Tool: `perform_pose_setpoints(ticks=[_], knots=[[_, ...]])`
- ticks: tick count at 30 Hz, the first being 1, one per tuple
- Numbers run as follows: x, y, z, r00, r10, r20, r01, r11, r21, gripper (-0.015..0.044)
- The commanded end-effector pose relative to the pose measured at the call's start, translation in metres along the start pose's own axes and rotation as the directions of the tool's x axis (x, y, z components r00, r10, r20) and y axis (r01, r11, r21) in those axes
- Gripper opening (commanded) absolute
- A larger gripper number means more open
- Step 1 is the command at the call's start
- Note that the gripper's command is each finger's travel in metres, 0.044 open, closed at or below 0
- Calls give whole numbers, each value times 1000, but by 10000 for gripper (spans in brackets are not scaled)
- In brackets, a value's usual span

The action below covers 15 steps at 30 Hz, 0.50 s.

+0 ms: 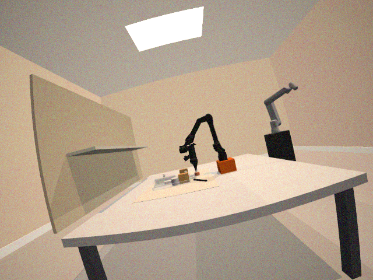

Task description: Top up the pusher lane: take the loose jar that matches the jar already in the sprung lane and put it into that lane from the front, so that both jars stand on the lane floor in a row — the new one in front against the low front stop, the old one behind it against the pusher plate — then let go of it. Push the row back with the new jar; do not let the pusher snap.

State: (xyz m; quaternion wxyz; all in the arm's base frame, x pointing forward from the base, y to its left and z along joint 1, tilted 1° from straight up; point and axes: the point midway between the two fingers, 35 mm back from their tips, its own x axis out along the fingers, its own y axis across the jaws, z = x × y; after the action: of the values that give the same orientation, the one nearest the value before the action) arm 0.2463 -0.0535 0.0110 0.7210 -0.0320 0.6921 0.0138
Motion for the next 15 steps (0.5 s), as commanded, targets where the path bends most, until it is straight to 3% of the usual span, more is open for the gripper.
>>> perform_pose_setpoints(ticks=[1,15], knots=[[7,1,-2,1000,5,-8,-5,1000,0,440],[28,1,-2,1000,5,-8,-5,1000,0,440]])
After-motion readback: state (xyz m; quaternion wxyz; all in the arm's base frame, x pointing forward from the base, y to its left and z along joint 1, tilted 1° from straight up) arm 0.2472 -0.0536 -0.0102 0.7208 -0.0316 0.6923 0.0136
